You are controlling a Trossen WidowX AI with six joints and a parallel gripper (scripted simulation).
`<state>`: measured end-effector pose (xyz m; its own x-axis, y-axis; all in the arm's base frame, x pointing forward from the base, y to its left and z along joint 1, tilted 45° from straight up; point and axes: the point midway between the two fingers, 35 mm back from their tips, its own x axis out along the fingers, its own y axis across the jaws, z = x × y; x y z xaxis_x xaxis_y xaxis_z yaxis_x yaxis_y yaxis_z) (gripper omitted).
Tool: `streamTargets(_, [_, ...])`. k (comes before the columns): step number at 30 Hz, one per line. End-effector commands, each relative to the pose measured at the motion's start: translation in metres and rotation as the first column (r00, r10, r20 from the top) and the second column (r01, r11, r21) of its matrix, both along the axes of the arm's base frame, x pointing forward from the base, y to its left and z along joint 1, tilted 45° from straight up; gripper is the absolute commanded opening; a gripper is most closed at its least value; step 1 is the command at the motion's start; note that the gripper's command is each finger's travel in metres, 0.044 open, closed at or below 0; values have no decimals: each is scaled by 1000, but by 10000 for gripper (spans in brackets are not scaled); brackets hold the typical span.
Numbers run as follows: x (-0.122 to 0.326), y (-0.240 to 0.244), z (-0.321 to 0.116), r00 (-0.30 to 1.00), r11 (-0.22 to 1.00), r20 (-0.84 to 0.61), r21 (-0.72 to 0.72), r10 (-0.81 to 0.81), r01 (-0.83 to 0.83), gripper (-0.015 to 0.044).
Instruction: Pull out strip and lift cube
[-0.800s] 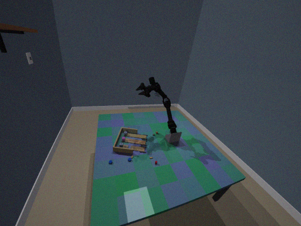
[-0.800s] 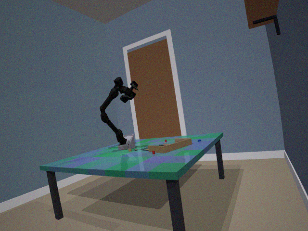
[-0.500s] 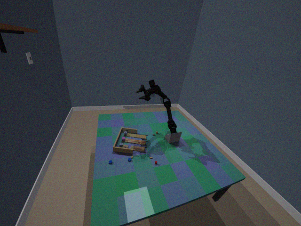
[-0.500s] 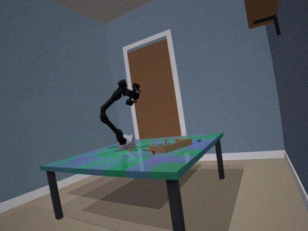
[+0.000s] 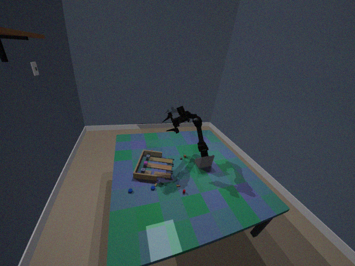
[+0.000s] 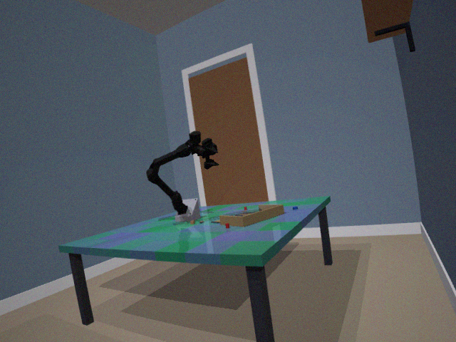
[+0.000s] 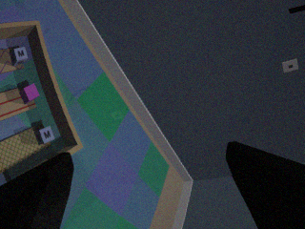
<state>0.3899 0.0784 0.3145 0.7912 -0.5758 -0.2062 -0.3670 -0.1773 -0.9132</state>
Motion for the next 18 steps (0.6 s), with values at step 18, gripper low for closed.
streamTargets(18, [-77, -31, -188, 841, 564, 277, 825, -465, 40, 400])
